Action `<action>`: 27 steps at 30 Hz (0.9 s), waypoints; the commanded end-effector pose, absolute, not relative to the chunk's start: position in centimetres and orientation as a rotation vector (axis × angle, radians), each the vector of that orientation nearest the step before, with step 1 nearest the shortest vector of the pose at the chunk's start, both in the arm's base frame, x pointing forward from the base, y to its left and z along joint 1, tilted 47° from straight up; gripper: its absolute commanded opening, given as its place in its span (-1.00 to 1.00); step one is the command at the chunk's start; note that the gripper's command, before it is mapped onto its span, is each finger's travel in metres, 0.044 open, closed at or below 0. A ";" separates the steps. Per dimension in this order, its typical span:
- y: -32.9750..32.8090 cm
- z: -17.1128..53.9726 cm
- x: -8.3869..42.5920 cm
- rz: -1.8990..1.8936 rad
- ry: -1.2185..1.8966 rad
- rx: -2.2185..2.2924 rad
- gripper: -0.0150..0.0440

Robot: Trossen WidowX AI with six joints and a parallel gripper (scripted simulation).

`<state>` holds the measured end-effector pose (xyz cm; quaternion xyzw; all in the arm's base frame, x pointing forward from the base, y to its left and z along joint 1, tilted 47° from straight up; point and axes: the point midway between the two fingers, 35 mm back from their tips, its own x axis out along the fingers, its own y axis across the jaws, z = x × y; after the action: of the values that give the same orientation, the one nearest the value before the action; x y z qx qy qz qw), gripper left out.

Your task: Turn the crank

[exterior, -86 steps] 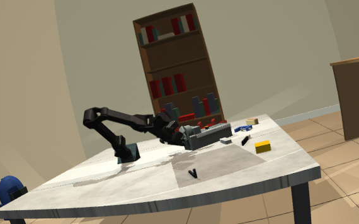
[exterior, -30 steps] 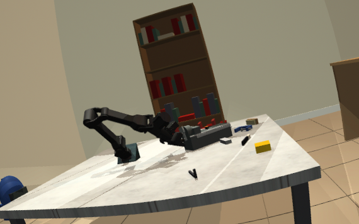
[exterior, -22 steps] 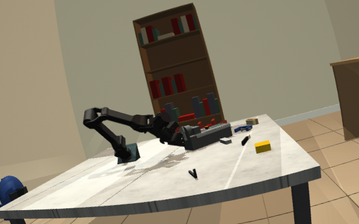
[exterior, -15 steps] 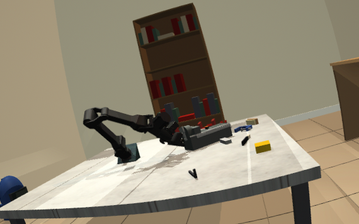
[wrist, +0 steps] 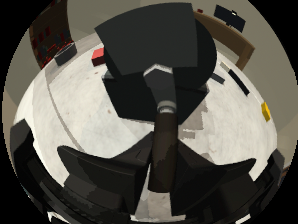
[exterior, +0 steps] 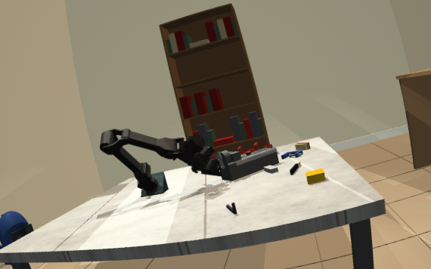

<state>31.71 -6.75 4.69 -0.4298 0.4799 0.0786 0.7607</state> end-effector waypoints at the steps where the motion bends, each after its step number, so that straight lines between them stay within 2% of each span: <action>1: -6.4 4.0 31.2 0.189 1.060 -0.930 -0.49; 27: -6.4 3.9 31.1 0.189 1.060 -0.930 -0.49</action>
<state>31.65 -6.71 4.58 -0.4296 0.4803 0.0783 0.7606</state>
